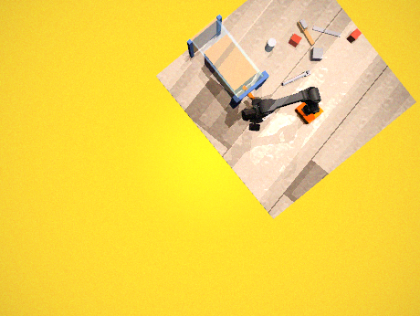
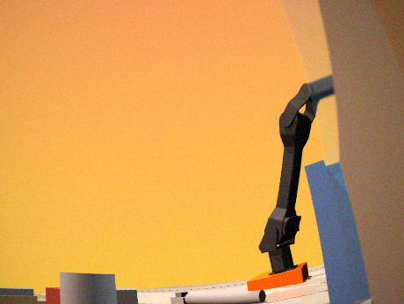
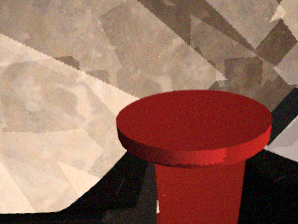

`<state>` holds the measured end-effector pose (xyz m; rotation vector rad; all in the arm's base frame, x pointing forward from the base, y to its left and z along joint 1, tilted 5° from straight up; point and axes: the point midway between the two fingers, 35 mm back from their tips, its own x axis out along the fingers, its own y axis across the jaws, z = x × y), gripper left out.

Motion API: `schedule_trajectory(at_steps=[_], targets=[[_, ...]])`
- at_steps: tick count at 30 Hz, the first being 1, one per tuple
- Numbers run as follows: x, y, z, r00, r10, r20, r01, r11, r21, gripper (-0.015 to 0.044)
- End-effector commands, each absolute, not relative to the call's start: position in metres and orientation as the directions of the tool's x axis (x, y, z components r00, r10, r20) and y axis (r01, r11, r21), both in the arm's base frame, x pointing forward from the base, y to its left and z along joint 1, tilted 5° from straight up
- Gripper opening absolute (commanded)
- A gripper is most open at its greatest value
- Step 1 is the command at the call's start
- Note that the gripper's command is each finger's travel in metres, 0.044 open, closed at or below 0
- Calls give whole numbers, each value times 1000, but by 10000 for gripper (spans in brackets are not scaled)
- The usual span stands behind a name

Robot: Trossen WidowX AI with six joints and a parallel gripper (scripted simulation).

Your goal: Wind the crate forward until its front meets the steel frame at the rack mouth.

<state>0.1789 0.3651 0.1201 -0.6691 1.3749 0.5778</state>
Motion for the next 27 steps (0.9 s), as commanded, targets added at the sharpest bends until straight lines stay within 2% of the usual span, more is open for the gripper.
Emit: schedule_trajectory(at_steps=[1,27], targets=[[155,366,115,74,-26,-997,-739,670,-72,0],[129,360,113,72,-26,-997,-739,670,-70,0]])
